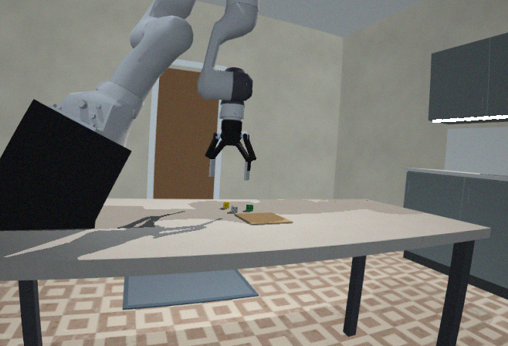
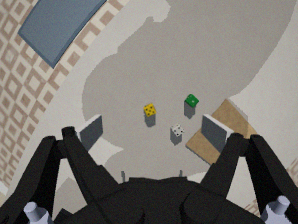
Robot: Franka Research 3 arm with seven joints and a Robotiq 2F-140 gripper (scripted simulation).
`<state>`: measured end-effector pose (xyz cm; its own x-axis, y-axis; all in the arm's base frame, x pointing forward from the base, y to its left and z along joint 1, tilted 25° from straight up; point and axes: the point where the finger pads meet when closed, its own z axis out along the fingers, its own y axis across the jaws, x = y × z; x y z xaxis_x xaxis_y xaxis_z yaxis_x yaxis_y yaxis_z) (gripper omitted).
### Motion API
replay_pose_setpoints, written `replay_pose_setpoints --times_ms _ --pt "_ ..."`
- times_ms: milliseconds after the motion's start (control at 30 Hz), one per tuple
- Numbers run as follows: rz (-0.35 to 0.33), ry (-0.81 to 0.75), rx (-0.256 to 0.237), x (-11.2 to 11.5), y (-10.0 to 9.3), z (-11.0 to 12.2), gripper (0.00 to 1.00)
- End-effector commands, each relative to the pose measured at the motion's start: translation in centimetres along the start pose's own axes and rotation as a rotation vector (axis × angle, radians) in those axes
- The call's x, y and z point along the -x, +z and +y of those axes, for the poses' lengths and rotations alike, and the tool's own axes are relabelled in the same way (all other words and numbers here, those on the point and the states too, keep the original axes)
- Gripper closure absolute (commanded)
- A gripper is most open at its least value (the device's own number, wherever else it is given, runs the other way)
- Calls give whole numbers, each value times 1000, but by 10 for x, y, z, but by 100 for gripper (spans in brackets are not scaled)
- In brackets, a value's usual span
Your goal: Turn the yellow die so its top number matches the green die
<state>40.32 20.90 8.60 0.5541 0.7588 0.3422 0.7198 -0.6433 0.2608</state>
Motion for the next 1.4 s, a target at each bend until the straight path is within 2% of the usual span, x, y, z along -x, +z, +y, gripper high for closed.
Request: replay_pose_setpoints --times_ms 0,333,567,600,1367 --pt "2 -174 -2 0 1 -1 0" --pt "1 -355 -3 4 4 0 0" --pt "1 -420 -4 5 4 0 0" --pt "1 -420 -4 5 4 0 79" --pt "1 -420 -4 5 4 0 79"
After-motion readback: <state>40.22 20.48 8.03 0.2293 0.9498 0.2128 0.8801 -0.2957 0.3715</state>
